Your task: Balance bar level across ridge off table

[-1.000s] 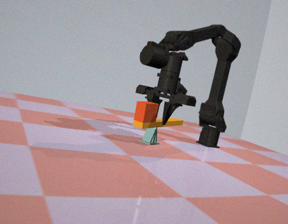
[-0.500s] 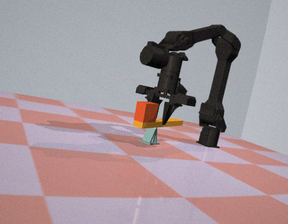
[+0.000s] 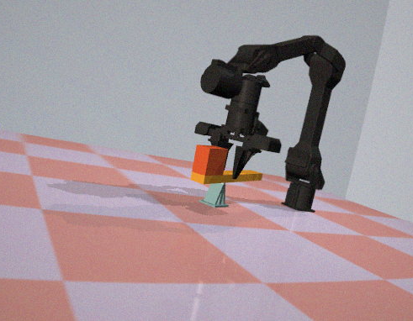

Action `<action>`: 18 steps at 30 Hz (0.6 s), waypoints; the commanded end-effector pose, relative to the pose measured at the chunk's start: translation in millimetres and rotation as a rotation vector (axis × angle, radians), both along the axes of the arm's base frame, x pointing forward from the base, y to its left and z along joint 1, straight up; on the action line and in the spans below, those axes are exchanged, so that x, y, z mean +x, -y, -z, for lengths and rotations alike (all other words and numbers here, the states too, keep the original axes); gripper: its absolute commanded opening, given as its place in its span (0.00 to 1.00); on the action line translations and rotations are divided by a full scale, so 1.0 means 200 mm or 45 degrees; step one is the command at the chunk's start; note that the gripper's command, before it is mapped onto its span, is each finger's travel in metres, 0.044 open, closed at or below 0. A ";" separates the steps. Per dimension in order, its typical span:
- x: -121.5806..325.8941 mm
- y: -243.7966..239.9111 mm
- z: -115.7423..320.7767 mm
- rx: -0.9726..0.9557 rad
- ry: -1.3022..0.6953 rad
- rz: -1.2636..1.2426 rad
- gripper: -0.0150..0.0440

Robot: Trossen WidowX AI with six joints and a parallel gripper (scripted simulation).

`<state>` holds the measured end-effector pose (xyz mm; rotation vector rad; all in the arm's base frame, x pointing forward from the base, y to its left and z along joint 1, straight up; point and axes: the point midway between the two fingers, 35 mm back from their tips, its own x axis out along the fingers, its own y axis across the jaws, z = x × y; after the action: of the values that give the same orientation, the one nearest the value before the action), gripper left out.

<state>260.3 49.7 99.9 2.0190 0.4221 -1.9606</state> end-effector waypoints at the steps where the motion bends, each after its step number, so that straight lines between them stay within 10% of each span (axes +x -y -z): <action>1: 0.00 0.00 0.01 0.000 -0.002 0.006 0.25; 18: 0.00 0.00 0.02 0.000 -0.002 0.006 0.25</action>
<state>260.2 49.6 99.1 2.0201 0.4220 -1.9596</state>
